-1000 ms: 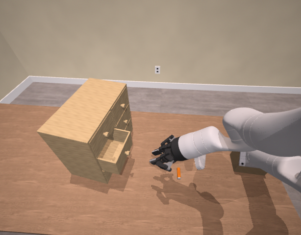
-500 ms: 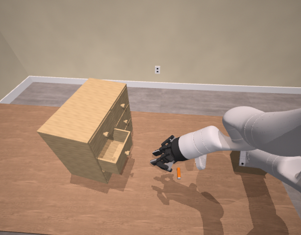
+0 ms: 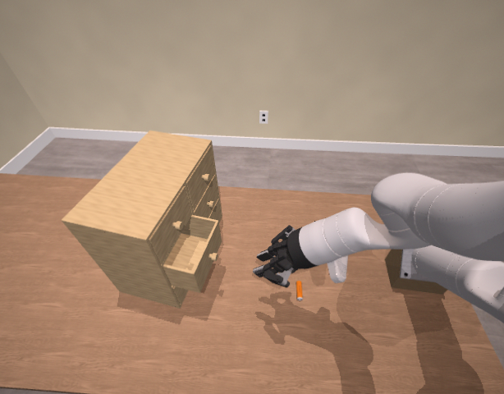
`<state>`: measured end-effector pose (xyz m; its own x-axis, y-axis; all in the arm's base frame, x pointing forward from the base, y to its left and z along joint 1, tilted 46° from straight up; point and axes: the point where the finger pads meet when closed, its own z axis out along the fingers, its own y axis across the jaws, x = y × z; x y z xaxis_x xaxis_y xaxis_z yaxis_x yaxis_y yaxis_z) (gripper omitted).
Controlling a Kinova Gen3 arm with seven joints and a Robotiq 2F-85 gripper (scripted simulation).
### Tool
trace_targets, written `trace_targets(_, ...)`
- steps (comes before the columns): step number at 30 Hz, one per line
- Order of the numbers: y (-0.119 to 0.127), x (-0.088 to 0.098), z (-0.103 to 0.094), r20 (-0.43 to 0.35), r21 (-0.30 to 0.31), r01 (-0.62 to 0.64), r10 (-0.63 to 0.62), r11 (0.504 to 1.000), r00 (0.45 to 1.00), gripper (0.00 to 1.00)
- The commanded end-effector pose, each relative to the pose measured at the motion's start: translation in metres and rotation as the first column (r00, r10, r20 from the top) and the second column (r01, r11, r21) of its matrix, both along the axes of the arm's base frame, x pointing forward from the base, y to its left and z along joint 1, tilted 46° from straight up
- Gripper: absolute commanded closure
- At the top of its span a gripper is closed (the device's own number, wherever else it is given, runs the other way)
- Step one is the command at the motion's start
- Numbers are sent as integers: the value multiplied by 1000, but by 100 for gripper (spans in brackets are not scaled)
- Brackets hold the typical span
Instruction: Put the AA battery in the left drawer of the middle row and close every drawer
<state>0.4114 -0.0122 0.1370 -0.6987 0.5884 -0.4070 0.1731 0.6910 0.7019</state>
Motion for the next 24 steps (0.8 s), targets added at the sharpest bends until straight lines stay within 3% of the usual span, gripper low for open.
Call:
trace_targets(1, -6, 0, 1, -7, -2, 7, -7, 1000, 1000, 67)
trace_targets(24, -11, -7, 8, -54, 16, -39, 40, 999, 998, 67)
